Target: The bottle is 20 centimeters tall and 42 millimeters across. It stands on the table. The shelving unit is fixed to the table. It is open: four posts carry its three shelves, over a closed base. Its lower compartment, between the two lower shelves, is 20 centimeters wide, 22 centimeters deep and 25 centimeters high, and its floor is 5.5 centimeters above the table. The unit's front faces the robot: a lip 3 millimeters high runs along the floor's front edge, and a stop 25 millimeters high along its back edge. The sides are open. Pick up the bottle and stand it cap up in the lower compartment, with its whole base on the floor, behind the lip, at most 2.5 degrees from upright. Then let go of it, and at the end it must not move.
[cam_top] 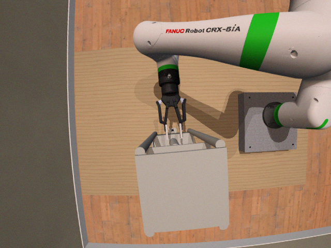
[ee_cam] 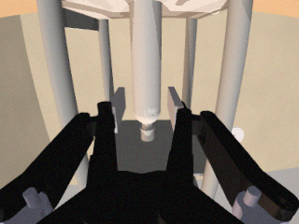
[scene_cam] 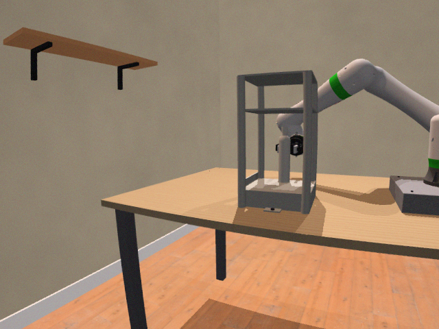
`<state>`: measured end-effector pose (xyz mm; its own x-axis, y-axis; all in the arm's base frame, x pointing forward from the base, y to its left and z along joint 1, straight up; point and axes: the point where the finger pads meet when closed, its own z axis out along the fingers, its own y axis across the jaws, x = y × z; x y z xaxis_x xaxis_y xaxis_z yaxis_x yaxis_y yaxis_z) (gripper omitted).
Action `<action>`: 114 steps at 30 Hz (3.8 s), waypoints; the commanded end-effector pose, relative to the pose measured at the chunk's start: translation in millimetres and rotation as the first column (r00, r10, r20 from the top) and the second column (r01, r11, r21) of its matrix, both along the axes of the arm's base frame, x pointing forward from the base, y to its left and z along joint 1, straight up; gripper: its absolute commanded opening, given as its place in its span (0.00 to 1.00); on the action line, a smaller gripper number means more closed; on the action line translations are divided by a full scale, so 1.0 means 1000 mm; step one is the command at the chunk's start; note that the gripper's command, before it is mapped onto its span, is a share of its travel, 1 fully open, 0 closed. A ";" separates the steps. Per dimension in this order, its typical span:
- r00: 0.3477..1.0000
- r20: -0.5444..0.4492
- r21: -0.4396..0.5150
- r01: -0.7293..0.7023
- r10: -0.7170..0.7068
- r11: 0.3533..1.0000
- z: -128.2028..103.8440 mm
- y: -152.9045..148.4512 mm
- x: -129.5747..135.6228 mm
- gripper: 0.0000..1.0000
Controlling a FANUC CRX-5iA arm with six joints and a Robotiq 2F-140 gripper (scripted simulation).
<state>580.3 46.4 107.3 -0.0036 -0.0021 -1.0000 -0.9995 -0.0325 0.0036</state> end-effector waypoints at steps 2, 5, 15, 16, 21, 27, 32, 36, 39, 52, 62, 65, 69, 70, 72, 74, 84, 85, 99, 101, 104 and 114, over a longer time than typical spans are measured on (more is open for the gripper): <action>1.000 0.000 0.000 0.000 0.000 1.000 0.000 -0.009 0.000 0.36; 1.000 0.000 0.000 0.000 0.000 1.000 0.000 -0.015 0.001 0.36; 1.000 0.000 0.000 0.000 0.000 1.000 0.000 -0.042 0.001 0.36; 1.000 0.000 0.000 0.000 0.000 1.000 0.000 -0.045 0.002 0.36; 1.000 0.000 0.000 0.000 0.000 1.000 0.000 -0.057 0.002 0.36; 1.000 0.000 0.000 0.000 0.000 1.000 0.000 -0.064 0.002 0.36; 1.000 0.000 0.000 0.000 0.000 1.000 0.000 -0.068 0.002 0.36; 1.000 0.000 0.000 0.000 0.000 1.000 0.000 -0.069 0.002 0.36; 1.000 0.000 0.000 0.000 0.000 1.000 0.000 -0.069 0.002 0.36; 1.000 0.000 0.000 0.000 0.000 1.000 0.007 -0.069 0.002 0.36; 1.000 0.000 0.000 0.000 0.000 1.000 0.022 -0.069 0.002 0.36; 1.000 0.000 0.000 0.000 0.000 1.000 0.030 -0.068 0.002 0.36; 1.000 0.000 0.000 0.000 0.000 1.000 0.042 -0.068 0.002 0.36; 1.000 0.000 0.000 0.000 0.000 1.000 0.045 -0.068 0.002 0.36; 1.000 0.000 0.000 0.000 0.000 1.000 0.051 -0.068 0.002 0.36; 1.000 0.000 0.000 0.000 0.000 1.000 0.051 -0.068 0.002 0.36; 1.000 0.000 0.000 0.000 0.000 1.000 0.080 -0.068 0.003 0.36; 1.000 0.000 0.000 0.000 0.000 1.000 0.083 -0.068 0.003 0.36; 1.000 0.000 0.000 0.000 0.000 1.000 0.099 -0.068 0.003 0.36; 1.000 0.000 0.000 0.000 0.000 1.000 0.100 -0.068 0.003 0.36; 1.000 0.000 0.000 0.000 0.000 1.000 0.100 -0.068 0.003 0.36; 1.000 0.000 0.000 0.000 0.000 1.000 0.100 -0.068 0.003 1.00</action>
<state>582.9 -21.9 207.4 -0.0036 -0.0021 -1.0000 -0.9995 -0.0326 0.0037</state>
